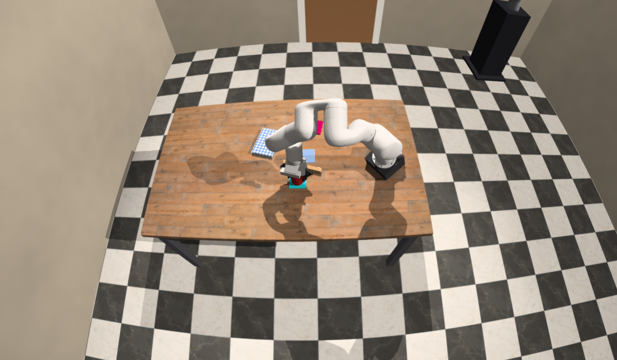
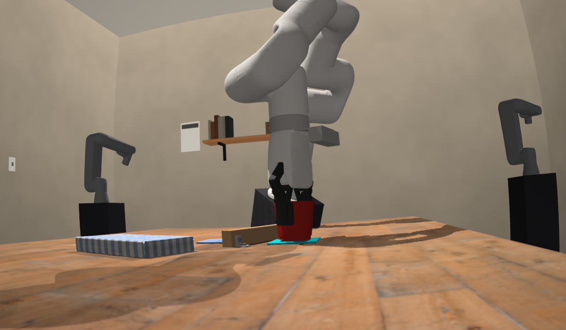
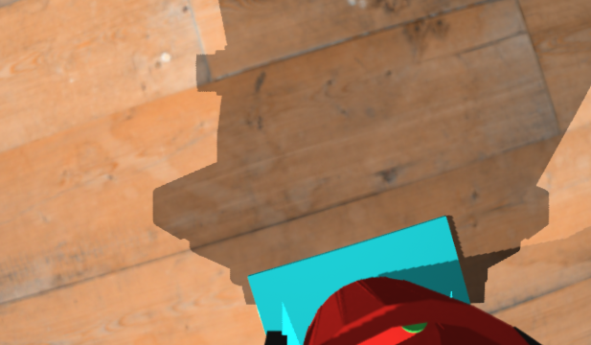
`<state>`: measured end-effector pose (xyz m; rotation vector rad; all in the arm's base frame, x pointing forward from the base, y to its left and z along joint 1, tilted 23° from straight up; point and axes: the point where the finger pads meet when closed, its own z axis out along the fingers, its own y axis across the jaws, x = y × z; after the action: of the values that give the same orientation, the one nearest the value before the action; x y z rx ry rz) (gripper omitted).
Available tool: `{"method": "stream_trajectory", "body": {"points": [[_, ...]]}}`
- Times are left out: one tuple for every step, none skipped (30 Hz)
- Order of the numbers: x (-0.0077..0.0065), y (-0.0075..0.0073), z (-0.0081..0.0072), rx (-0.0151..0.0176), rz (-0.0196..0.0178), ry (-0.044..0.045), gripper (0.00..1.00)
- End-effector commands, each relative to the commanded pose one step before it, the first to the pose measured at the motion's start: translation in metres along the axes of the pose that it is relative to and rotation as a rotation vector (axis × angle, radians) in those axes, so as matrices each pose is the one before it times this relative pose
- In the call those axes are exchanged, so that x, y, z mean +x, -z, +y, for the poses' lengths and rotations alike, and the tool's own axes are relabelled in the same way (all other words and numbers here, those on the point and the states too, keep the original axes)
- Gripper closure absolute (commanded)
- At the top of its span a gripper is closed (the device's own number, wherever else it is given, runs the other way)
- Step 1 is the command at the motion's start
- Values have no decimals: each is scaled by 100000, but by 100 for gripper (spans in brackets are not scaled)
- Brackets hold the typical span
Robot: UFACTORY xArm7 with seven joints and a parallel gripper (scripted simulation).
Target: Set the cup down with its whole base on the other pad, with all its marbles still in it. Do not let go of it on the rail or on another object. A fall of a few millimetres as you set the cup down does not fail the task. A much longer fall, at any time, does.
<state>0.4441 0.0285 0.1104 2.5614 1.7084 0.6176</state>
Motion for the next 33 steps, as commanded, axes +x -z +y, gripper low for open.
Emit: {"method": "stream_trajectory", "body": {"points": [[4, 92, 117, -259, 115, -59, 15], [0, 0, 0, 0, 0, 0, 15], [0, 0, 0, 0, 0, 0, 0], [0, 0, 0, 0, 0, 0, 0], [0, 0, 0, 0, 0, 0, 0], [0, 0, 0, 0, 0, 0, 0], [0, 0, 0, 0, 0, 0, 0], [0, 0, 0, 0, 0, 0, 0], [0, 0, 0, 0, 0, 0, 0], [0, 0, 0, 0, 0, 0, 0], [0, 0, 0, 0, 0, 0, 0], [0, 0, 0, 0, 0, 0, 0], [0, 0, 0, 0, 0, 0, 0], [0, 0, 0, 0, 0, 0, 0], [0, 0, 0, 0, 0, 0, 0], [0, 0, 0, 0, 0, 0, 0], [0, 0, 0, 0, 0, 0, 0], [0, 0, 0, 0, 0, 0, 0], [0, 0, 0, 0, 0, 0, 0], [0, 0, 0, 0, 0, 0, 0], [0, 0, 0, 0, 0, 0, 0], [0, 0, 0, 0, 0, 0, 0], [0, 0, 0, 0, 0, 0, 0], [0, 0, 0, 0, 0, 0, 0], [0, 0, 0, 0, 0, 0, 0], [0, 0, 0, 0, 0, 0, 0], [0, 0, 0, 0, 0, 0, 0], [0, 0, 0, 0, 0, 0, 0], [0, 0, 0, 0, 0, 0, 0], [0, 0, 0, 0, 0, 0, 0], [0, 0, 0, 0, 0, 0, 0], [0, 0, 0, 0, 0, 0, 0], [0, 0, 0, 0, 0, 0, 0]]}}
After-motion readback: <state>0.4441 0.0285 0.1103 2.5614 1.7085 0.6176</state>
